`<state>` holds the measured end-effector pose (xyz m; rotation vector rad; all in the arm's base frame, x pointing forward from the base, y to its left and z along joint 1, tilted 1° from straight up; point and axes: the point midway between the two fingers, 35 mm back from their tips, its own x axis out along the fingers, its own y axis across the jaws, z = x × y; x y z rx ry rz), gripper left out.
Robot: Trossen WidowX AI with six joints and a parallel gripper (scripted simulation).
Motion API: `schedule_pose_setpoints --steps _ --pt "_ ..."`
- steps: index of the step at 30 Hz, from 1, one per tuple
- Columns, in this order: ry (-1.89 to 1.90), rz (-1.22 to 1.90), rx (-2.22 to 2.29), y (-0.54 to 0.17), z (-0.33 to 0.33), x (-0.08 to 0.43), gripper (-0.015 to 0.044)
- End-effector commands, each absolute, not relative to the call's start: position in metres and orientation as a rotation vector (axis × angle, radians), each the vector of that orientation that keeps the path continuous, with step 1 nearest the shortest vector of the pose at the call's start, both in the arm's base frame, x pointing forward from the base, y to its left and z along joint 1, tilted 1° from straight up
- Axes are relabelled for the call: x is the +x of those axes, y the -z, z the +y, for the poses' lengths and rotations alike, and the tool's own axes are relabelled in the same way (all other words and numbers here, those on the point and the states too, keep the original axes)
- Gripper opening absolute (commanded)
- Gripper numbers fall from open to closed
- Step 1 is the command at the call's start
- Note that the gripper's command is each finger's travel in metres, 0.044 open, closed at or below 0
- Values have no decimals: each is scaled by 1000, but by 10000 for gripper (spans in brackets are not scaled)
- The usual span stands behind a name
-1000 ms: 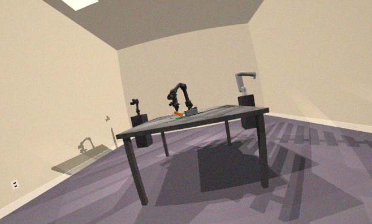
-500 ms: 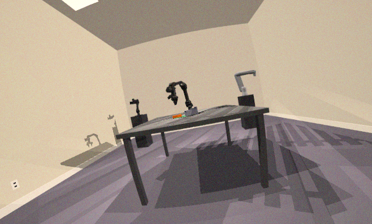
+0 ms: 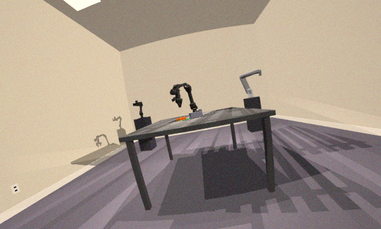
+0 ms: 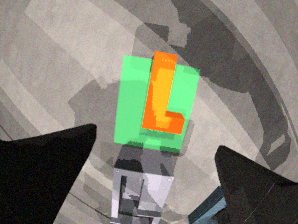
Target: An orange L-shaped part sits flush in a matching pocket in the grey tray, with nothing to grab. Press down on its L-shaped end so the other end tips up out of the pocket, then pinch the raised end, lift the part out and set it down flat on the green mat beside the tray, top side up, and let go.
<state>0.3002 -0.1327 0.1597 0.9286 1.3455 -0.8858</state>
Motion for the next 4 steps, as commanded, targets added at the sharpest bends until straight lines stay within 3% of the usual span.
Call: schedule_pose_setpoints --steps 1,4 --pt "885 1342 929 -160 -133 301 400" --pt "885 1342 929 -160 -133 301 400"
